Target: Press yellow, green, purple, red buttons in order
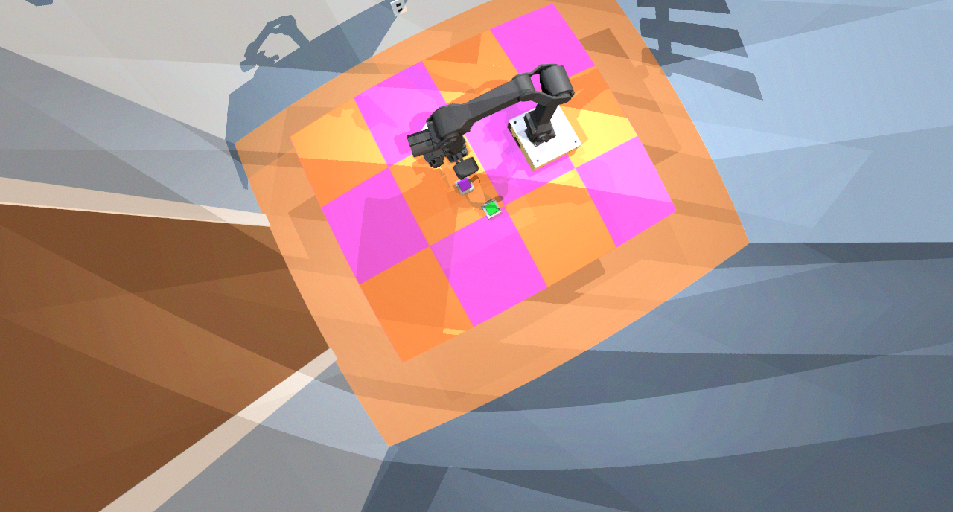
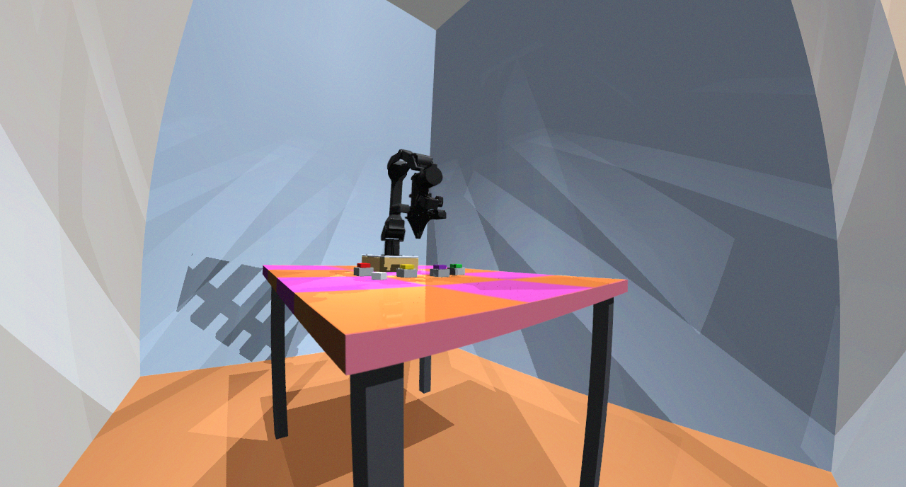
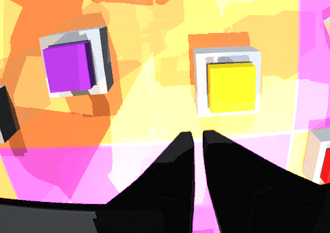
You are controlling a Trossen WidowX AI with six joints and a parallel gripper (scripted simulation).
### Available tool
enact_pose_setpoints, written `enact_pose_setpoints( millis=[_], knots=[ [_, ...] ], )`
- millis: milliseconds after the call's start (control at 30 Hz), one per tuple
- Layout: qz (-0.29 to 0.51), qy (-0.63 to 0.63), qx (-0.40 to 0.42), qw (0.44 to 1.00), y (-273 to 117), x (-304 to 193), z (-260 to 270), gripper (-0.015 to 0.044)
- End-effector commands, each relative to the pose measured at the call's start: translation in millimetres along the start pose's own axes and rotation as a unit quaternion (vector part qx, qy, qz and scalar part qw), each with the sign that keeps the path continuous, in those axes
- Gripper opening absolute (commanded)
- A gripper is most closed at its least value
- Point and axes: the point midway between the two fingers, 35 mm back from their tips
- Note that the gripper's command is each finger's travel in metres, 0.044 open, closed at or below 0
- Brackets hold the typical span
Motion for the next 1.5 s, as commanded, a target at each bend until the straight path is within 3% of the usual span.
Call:
enact_pose_setpoints(
  millis=[0,367,567,733,1467],
  knots=[
    [-0.003,-0.006,0.001,1.000,-2,18,50,0.0020],
    [-0.003,-0.003,0.009,1.000,-5,15,188,0.0020],
    [-0.003,-0.003,0.009,1.000,-2,15,190,0.0020],
    [-0.002,-0.003,0.009,1.000,54,15,191,0.0020],
    [-0.002,-0.003,0.009,1.000,83,15,192,0.0020]
  ],
)
Point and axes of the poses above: the point midway between the two fingers, 35 mm back from their tips, its own y axis out along the fingers, its own z axis across the jaws, x = y × z, and after that the axes turned 12 degrees about -y, right-handed
